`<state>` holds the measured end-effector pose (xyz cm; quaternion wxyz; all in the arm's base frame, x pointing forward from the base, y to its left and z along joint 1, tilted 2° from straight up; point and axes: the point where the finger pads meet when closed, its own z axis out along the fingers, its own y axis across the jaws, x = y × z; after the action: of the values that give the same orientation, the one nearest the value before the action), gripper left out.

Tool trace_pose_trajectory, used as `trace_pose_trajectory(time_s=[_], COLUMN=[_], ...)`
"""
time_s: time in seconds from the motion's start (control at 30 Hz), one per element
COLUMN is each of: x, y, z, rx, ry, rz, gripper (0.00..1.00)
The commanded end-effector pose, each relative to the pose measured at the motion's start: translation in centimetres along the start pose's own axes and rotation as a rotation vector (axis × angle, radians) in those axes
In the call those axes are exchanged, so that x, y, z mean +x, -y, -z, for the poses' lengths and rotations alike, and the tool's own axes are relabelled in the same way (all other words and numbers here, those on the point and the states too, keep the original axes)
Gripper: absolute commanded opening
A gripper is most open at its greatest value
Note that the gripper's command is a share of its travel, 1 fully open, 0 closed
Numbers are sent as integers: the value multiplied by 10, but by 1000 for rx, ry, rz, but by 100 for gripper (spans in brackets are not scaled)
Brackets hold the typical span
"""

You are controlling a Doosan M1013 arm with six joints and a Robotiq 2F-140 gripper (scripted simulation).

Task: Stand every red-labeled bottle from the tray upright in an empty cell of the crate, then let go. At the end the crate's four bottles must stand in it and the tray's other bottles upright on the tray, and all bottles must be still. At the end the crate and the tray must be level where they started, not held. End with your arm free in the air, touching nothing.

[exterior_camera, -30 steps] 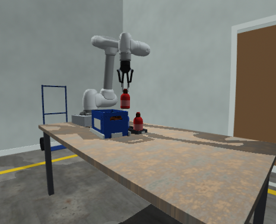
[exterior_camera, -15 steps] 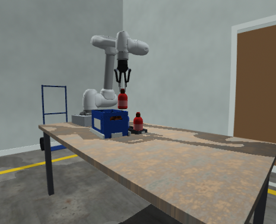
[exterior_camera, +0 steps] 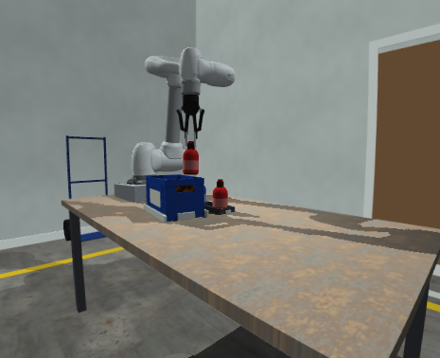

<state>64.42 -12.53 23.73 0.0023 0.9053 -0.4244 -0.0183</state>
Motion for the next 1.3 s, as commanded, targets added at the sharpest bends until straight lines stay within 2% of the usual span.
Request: trace_pose_trajectory(time_s=[0.0,1.27], x=[5,67], y=[-3,-46], z=[0,0], rx=[0,0], ry=[0,0], rz=[0,0], gripper=[0,0])
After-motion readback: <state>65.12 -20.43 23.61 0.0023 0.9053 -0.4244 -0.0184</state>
